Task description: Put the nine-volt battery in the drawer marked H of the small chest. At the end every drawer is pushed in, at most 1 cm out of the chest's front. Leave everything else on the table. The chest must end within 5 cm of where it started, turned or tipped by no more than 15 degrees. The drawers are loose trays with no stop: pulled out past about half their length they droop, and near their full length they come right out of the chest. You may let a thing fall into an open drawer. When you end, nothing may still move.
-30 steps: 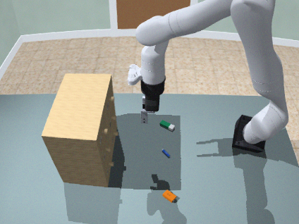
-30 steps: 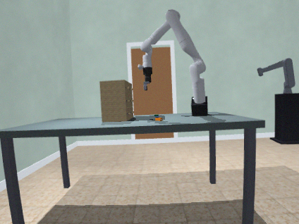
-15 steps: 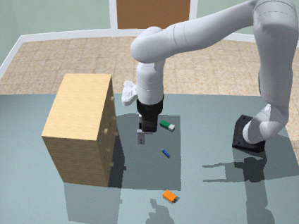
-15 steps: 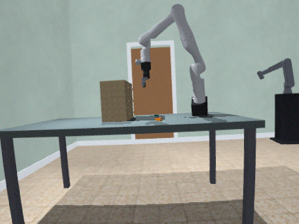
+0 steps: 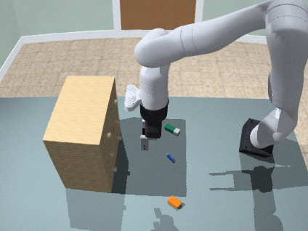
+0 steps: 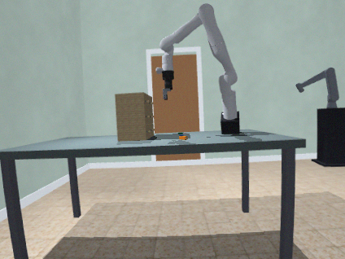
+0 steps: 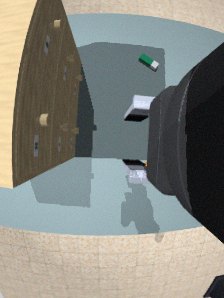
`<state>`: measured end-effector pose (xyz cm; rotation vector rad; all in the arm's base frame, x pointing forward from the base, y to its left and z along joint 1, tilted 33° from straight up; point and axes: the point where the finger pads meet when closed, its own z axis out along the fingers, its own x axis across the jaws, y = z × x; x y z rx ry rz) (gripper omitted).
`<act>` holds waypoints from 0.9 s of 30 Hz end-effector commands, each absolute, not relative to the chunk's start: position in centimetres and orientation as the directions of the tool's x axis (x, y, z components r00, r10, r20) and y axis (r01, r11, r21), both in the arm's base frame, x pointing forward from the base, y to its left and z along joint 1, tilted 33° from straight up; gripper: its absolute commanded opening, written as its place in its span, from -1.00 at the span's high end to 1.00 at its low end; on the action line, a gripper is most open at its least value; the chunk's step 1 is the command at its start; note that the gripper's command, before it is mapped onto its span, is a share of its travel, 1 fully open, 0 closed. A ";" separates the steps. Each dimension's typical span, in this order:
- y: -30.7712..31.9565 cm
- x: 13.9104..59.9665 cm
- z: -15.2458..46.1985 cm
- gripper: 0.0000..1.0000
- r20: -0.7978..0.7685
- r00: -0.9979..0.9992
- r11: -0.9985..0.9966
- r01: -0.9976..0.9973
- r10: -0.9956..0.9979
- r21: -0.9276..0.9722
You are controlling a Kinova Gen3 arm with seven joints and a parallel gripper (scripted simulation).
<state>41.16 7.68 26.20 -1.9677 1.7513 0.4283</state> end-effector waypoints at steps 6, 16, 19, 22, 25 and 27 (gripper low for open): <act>7.7 41.2 26.2 -1.00 -0.522 0.137 -0.074 -0.987 -0.842 -0.141; 7.7 41.3 26.1 -1.00 -0.522 0.137 -0.068 -0.986 -0.842 -0.149; 7.8 41.4 26.1 -1.00 -0.522 0.137 -0.066 -0.986 -0.842 -0.154; 7.8 41.4 26.0 -1.00 -0.522 0.137 -0.062 -0.985 -0.842 -0.159; 7.9 41.5 26.0 -1.00 -0.522 0.137 -0.060 -0.985 -0.842 -0.162; 7.9 41.5 25.9 -1.00 -0.522 0.137 -0.057 -0.984 -0.842 -0.166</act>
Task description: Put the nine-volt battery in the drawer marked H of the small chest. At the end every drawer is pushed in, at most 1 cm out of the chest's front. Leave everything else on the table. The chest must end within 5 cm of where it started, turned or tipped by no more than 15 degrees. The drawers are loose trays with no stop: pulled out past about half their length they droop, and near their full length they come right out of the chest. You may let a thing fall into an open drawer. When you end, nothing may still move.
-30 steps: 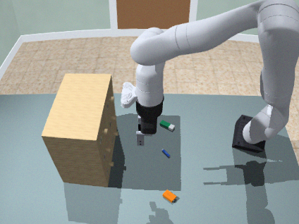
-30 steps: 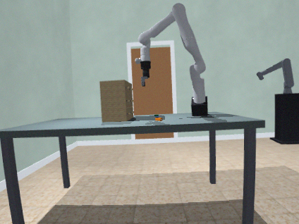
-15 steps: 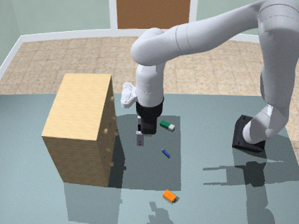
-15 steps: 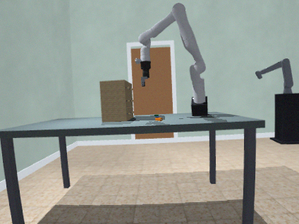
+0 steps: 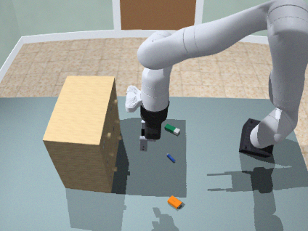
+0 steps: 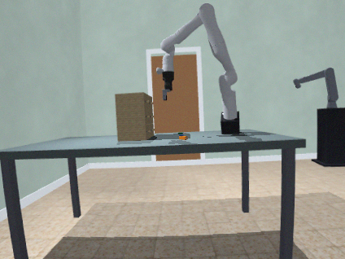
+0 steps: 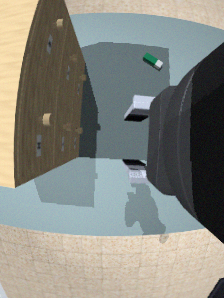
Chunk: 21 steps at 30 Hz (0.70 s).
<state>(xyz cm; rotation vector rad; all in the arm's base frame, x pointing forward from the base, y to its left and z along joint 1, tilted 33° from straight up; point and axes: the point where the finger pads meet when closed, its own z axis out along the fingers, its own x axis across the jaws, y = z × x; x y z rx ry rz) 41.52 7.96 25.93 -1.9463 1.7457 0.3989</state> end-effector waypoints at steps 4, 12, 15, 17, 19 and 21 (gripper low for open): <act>8.0 41.6 25.8 -1.00 -0.522 0.137 -0.050 -0.983 -0.842 -0.177; 8.3 42.0 25.5 -1.00 -0.522 0.137 -0.032 -0.978 -0.842 -0.205; 8.3 42.0 25.4 -1.00 -0.522 0.137 -0.030 -0.977 -0.842 -0.209; 8.3 42.1 25.3 -1.00 -0.522 0.137 -0.024 -0.976 -0.842 -0.217; 8.4 42.2 25.2 -1.00 -0.522 0.137 -0.018 -0.974 -0.842 -0.226; 8.5 42.3 25.1 -1.00 -0.522 0.137 -0.013 -0.972 -0.841 -0.236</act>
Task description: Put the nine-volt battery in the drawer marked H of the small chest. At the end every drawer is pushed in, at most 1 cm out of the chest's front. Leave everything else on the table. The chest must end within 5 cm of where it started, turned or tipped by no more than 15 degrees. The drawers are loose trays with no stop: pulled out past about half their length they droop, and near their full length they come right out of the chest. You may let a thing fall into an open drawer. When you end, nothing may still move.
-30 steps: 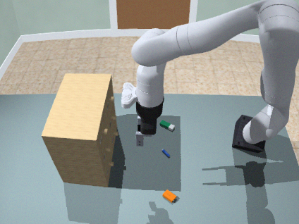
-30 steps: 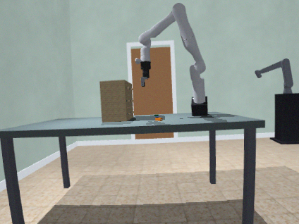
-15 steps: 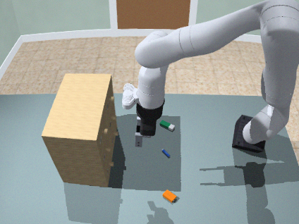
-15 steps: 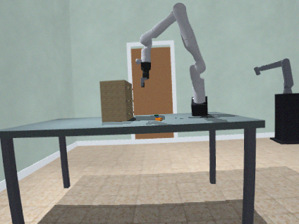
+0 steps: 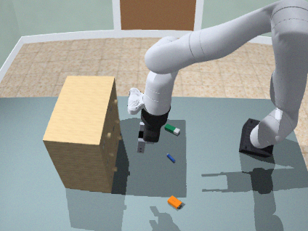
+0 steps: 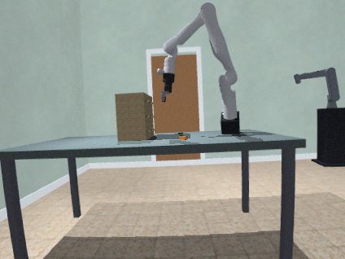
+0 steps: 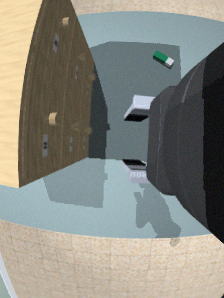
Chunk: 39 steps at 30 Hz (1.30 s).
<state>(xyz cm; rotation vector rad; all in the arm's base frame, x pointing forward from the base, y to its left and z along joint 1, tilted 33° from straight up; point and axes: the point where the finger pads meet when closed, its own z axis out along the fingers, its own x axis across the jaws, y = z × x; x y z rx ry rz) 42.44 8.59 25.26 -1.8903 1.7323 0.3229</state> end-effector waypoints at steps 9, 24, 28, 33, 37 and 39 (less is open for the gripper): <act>9.0 42.9 24.6 -1.00 -0.523 0.138 0.018 -0.959 -0.841 -0.282; 9.7 43.9 23.7 -1.00 -0.523 0.138 0.070 -0.931 -0.841 -0.359; 9.8 44.0 23.5 -1.00 -0.522 0.137 0.079 -0.925 -0.842 -0.371; 10.1 44.4 23.2 -1.00 -0.523 0.138 0.100 -0.911 -0.841 -0.401; 10.3 44.7 22.9 -1.00 -0.523 0.138 0.116 -0.898 -0.841 -0.424; 10.5 44.9 22.7 -1.00 -0.523 0.138 0.124 -0.892 -0.841 -0.435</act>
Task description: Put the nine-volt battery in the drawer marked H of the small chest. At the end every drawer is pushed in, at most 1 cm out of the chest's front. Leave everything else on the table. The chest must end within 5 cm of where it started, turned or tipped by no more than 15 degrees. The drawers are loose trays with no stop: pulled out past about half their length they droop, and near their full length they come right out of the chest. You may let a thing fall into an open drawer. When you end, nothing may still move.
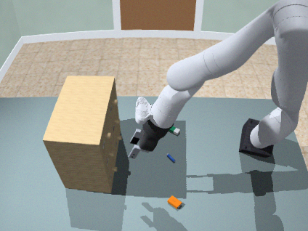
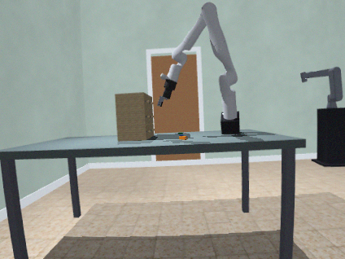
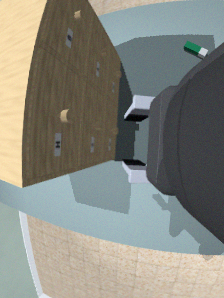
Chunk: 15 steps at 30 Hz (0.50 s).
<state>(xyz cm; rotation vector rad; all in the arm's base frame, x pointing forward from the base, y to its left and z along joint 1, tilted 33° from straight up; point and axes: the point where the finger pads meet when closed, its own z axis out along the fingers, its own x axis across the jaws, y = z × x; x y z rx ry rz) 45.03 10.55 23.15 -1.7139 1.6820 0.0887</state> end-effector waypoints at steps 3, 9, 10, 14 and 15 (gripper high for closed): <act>10.6 45.0 22.5 -1.00 -0.522 0.137 0.135 -0.883 -0.842 -0.450; 10.8 45.3 22.3 -1.00 -0.523 0.139 0.148 -0.871 -0.841 -0.468; 10.9 45.4 22.2 -1.00 -0.523 0.138 0.151 -0.868 -0.841 -0.473; 11.0 45.6 22.0 -1.00 -0.522 0.137 0.162 -0.858 -0.842 -0.487; 11.0 45.6 21.9 -1.00 -0.523 0.138 0.164 -0.856 -0.841 -0.490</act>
